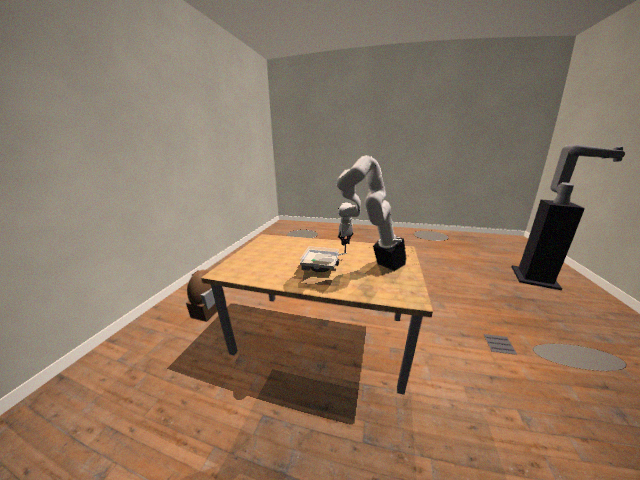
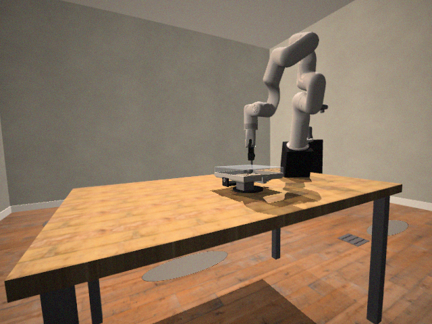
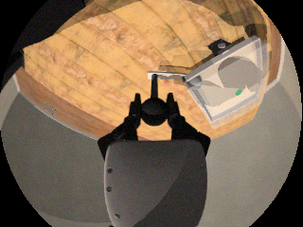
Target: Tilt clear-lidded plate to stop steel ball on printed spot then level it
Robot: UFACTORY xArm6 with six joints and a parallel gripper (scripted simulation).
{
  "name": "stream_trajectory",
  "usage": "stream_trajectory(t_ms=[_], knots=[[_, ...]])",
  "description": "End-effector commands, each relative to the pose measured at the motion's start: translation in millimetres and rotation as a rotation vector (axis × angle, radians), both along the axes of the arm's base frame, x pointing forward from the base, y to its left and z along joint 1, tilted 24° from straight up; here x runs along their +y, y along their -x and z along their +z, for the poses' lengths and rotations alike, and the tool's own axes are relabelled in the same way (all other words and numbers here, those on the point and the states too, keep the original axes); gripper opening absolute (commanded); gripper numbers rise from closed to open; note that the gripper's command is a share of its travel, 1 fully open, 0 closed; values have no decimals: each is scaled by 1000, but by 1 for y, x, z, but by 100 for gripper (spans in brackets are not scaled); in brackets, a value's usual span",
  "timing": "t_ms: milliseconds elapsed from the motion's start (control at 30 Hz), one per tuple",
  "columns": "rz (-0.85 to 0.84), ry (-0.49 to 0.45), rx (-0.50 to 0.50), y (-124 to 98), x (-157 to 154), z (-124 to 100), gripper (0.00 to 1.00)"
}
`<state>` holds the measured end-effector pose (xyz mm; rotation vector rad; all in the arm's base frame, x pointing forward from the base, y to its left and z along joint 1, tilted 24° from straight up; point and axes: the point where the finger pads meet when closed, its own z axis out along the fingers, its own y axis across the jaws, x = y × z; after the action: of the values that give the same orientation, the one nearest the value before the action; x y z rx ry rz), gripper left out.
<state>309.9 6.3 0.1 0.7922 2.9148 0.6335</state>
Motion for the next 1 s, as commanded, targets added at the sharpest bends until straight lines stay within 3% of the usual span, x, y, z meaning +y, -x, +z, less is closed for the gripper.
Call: stream_trajectory(t_ms=[0,967], knots=[[-1,3,2,1,-1,-2,0],[-1,3,2,-2,-3,6,0]])
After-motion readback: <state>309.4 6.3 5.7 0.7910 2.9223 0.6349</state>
